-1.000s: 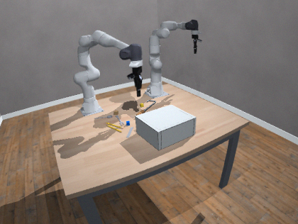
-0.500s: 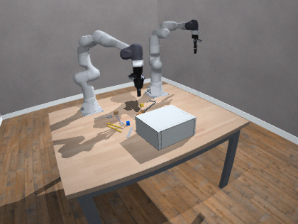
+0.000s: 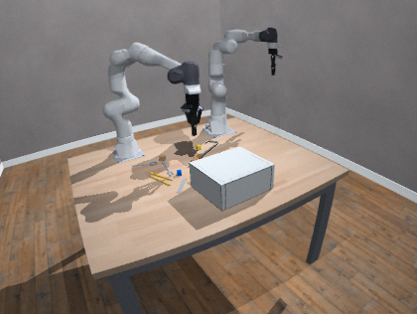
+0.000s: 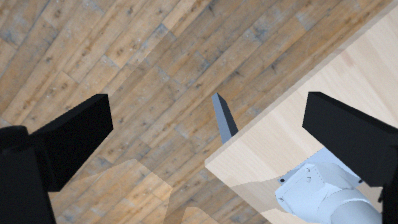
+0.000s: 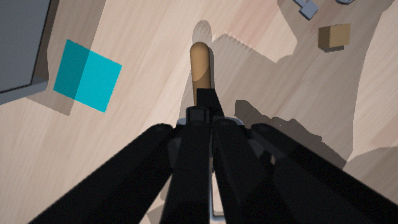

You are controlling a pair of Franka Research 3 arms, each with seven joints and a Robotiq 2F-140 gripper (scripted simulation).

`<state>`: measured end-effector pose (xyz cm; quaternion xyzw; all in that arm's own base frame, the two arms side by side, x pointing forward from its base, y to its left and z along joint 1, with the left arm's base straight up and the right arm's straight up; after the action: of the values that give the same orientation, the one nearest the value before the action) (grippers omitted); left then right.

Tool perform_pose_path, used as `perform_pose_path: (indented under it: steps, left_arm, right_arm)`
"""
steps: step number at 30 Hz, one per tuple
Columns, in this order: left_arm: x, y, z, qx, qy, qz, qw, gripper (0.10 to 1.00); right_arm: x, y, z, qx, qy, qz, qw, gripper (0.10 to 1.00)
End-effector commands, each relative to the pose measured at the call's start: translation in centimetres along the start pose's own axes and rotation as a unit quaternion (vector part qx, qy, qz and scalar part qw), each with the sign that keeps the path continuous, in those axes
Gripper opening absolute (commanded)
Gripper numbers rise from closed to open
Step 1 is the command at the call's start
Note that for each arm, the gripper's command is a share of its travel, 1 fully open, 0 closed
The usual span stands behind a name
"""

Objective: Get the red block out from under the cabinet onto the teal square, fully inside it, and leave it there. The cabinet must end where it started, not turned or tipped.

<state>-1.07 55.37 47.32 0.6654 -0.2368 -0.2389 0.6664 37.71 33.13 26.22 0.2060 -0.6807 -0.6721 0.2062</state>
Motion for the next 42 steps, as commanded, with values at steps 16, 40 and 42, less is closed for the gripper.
perform_pose_path:
  steps: [16, 40, 42]
  left_arm:
    - [0.0, 0.01, 0.0, 0.0, 0.0, 0.0, 1.0, 1.0]
    - [0.0, 0.01, 0.0, 0.0, 0.0, 0.0, 1.0, 1.0]
    - [0.0, 0.01, 0.0, 0.0, 0.0, 0.0, 1.0, 1.0]
  right_arm:
    - [0.0, 0.03, 0.08, -0.005, 0.041, -0.002, 0.9991, 0.099]
    - [0.0, 0.03, 0.08, -0.005, 0.041, -0.002, 0.9991, 0.099]
    - [0.0, 0.03, 0.08, -0.005, 0.041, -0.002, 0.9991, 0.402]
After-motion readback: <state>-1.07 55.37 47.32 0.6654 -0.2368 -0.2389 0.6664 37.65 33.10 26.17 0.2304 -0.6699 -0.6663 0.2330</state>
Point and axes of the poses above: on each arm, the point where the finger pads meet when closed, its own y axis back along the fingers, its own x axis across the jaws, z = x × y, the point moved 6 cm from there along y, back along the fingers, and after that the axes turned 4 degrees about y, right-handed, at the moved point
